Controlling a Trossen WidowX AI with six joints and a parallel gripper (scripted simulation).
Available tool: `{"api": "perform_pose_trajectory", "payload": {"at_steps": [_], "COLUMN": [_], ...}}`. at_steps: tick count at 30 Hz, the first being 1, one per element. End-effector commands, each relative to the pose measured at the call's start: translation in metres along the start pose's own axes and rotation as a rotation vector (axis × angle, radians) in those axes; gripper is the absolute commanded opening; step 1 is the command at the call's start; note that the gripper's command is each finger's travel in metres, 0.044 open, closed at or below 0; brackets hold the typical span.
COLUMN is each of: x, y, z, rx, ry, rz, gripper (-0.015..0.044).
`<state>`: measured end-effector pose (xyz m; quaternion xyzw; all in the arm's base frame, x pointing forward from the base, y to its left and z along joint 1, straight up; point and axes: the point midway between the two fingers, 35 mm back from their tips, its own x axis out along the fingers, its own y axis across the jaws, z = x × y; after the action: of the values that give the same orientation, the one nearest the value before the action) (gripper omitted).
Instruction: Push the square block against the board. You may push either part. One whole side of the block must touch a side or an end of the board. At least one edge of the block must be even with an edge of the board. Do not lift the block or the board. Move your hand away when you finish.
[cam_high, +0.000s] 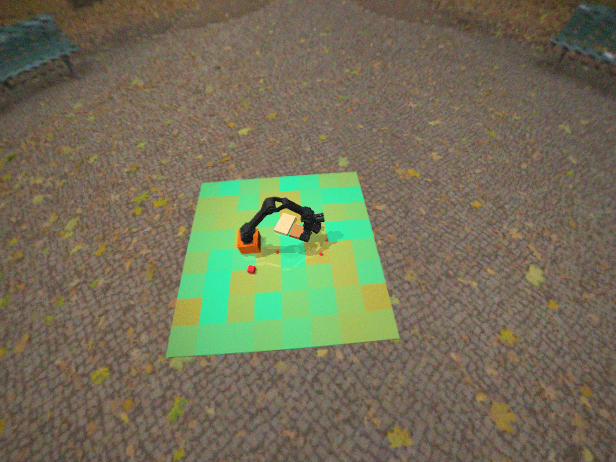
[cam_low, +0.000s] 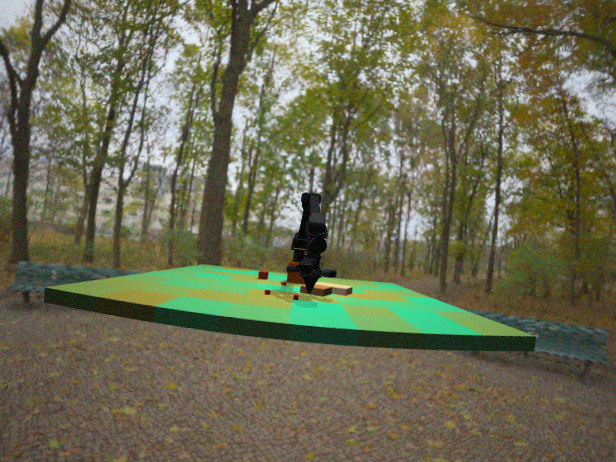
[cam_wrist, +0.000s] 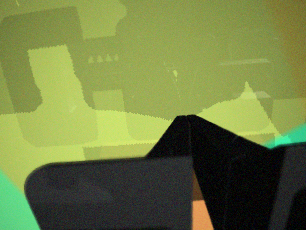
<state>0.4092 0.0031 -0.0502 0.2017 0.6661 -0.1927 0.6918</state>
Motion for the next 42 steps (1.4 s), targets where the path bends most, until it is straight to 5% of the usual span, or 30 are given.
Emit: {"api": "perform_pose_trajectory", "payload": {"at_steps": [1, 42], "x": [0.002, 0.002], "y": [0.000, 0.002], "z": [-0.004, -0.039], "rx": [0.006, 0.006], "ry": [0.005, 0.008], "rz": [0.000, 0.000], "gripper": [0.0000, 0.0000]}}
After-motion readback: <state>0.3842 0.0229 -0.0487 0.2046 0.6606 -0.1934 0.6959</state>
